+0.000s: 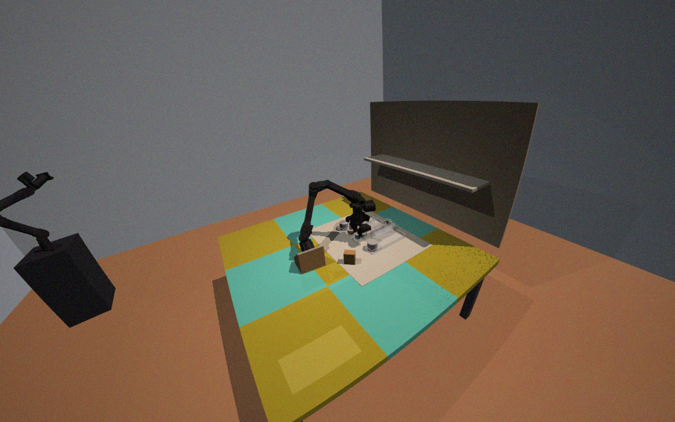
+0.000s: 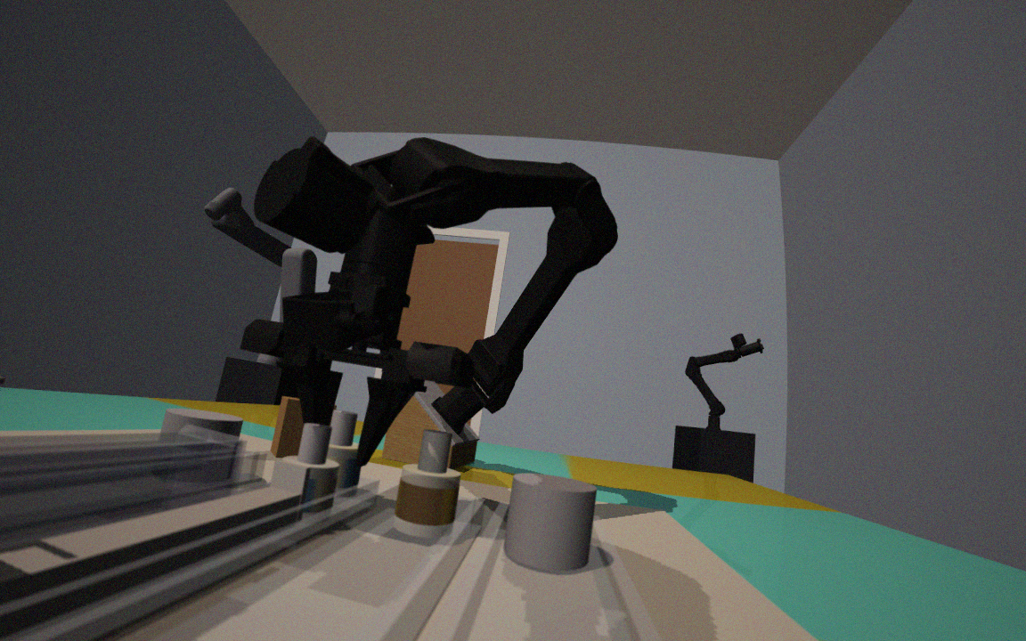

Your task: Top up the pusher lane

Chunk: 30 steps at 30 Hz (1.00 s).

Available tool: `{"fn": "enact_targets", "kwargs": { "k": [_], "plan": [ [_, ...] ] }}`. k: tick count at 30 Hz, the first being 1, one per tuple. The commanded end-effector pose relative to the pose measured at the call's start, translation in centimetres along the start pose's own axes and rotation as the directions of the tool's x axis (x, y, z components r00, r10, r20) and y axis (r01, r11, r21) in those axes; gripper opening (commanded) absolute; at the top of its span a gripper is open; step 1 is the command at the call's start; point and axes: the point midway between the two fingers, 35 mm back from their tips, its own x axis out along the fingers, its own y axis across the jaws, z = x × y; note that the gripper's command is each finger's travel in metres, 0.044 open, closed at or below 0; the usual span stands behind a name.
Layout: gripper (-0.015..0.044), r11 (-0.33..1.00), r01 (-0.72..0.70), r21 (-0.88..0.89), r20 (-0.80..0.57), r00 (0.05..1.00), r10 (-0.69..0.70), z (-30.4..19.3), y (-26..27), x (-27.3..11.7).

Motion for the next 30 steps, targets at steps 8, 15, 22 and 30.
{"fn": "enact_targets", "kwargs": {
  "k": [8,15,22,30],
  "plan": [
    [0.0,1.0,-0.007,-0.007,0.014,1.0,0.007,0.34,0.16,0.37],
    [0.0,1.0,-0.007,-0.007,0.014,1.0,0.007,0.3,0.16,0.58],
    [0.0,1.0,-0.007,-0.007,0.014,1.0,0.007,0.26,0.17,0.79],
    [0.0,1.0,-0.007,-0.007,0.014,1.0,0.007,0.21,0.17,1.01]
  ]
}}
